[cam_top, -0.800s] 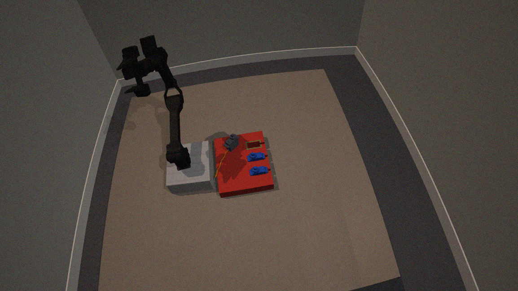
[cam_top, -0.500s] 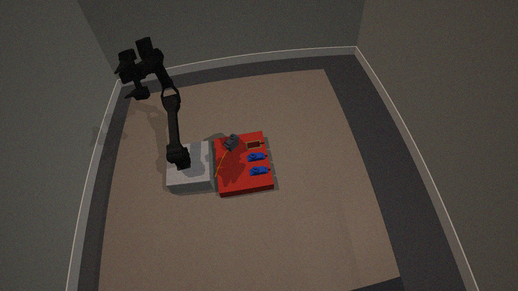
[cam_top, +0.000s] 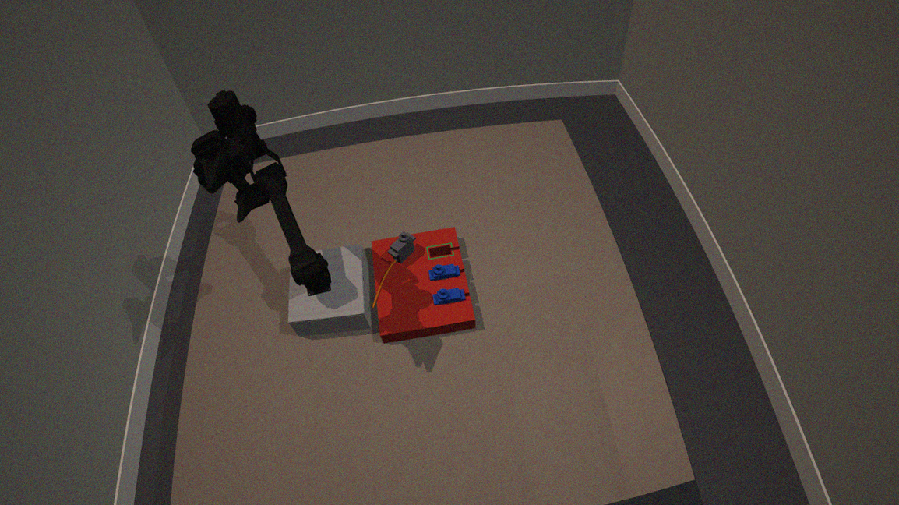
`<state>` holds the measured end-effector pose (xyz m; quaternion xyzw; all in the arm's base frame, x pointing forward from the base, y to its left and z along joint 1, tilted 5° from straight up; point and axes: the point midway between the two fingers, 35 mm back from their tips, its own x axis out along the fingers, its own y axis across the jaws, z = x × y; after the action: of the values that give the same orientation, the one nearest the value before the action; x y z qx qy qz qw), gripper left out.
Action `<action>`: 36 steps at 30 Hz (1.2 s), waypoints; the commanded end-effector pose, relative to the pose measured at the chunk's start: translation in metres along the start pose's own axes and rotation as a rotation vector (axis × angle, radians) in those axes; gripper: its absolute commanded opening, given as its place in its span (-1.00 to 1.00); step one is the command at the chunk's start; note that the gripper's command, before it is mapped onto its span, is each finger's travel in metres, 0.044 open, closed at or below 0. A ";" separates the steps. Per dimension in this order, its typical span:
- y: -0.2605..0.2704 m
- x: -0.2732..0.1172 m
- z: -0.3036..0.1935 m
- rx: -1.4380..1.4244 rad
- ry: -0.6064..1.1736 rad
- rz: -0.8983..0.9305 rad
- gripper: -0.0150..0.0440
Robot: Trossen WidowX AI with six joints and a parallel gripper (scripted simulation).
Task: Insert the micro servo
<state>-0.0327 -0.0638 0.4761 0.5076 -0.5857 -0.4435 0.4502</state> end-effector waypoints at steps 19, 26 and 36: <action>-0.135 0.084 -0.124 0.057 0.403 -0.637 1.00; -0.190 0.070 -0.169 0.020 0.493 -0.856 1.00; -0.270 0.017 -0.217 -0.116 0.575 -1.149 1.00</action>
<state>0.2139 -0.1358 0.2827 0.8144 -0.1001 -0.4723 0.3219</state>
